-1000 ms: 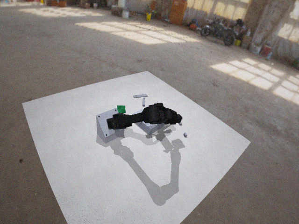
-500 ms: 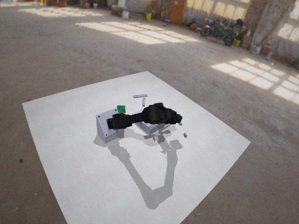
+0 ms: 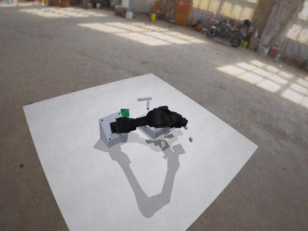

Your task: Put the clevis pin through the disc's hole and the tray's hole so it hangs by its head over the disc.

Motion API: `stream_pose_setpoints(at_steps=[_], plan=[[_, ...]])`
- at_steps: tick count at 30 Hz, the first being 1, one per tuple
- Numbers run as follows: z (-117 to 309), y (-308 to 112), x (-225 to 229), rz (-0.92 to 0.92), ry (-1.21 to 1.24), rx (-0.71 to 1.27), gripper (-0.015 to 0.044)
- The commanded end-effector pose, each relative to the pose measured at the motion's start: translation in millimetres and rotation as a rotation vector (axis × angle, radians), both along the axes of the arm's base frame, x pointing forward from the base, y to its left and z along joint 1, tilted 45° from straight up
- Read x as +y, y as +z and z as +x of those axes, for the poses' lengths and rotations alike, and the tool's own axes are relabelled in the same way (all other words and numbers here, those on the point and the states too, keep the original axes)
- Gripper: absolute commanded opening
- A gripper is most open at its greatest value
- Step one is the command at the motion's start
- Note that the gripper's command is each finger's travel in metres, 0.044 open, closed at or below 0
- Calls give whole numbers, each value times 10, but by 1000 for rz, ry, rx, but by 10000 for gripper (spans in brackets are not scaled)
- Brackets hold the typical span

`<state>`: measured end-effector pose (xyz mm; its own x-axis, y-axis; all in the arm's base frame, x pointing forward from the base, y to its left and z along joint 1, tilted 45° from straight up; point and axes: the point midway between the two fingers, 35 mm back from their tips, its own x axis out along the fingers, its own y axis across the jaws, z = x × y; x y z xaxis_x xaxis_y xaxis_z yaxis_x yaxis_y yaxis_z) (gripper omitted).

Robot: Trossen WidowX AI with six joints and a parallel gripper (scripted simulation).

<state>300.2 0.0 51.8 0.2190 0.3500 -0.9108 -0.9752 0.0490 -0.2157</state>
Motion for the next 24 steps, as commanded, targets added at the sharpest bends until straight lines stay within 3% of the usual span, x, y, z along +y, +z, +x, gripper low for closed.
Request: stream_pose_setpoints(at_steps=[1,24], plan=[[9,-1,-6,-5,-2,-2,0],[18,0,-12,12,-10,9,0]])
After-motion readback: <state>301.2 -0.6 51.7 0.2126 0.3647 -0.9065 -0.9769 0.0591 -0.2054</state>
